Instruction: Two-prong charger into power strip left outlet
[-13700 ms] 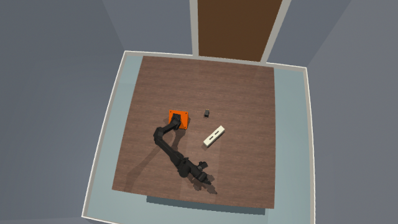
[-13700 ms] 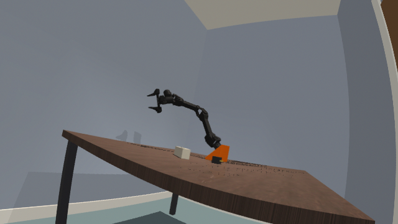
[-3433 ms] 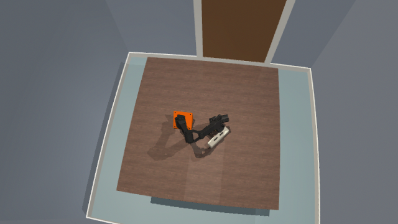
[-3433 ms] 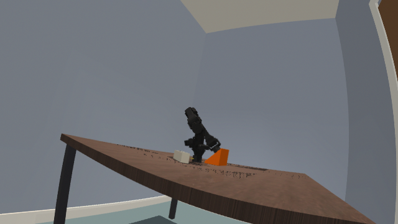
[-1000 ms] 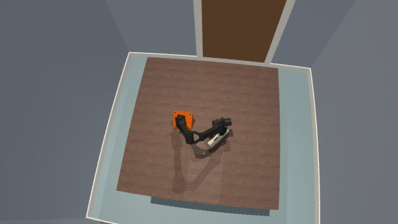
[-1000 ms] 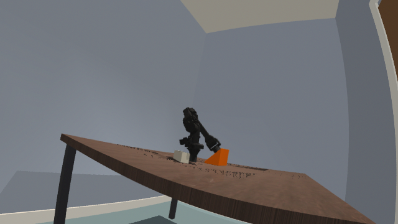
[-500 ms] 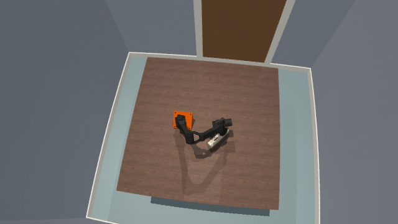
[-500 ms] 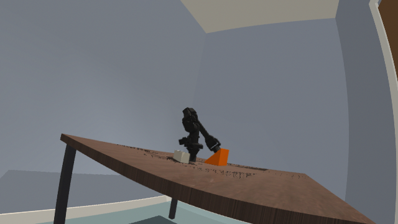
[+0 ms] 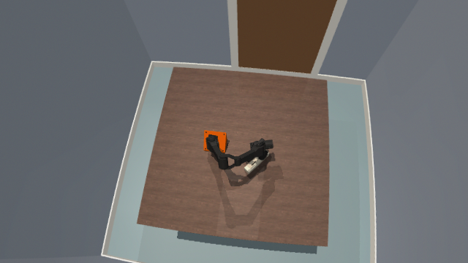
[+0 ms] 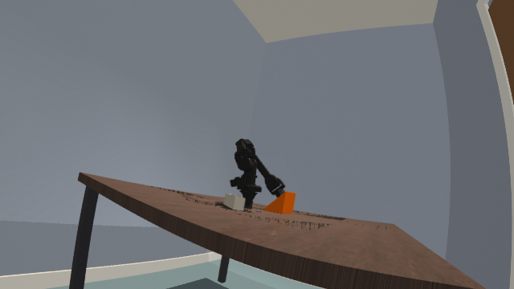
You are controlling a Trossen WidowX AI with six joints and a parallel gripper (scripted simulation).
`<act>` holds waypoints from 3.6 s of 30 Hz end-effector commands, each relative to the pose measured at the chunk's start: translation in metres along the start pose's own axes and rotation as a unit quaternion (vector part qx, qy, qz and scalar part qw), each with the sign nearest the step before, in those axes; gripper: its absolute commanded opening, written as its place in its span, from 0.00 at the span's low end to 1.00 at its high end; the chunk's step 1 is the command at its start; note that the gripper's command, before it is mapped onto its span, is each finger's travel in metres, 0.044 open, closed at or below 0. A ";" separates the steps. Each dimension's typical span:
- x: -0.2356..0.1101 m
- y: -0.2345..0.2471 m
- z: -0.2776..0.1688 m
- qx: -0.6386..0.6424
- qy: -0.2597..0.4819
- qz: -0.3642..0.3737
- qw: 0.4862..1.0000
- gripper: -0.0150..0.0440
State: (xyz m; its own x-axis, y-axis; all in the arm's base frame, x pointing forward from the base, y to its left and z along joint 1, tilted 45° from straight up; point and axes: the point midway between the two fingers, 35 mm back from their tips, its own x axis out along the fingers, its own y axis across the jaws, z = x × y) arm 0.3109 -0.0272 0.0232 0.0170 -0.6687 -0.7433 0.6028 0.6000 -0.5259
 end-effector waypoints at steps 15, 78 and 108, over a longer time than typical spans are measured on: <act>-0.001 0.000 0.009 -0.001 -0.003 0.000 1.000 0.25; 0.002 0.000 0.016 -0.001 -0.003 0.000 1.000 0.25; -0.002 0.000 0.015 -0.001 -0.003 0.000 1.000 0.25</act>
State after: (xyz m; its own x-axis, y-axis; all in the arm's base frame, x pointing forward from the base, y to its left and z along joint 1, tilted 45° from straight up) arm 0.3174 -0.0307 0.0271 0.0042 -0.6608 -0.7506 0.5869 0.6093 -0.5332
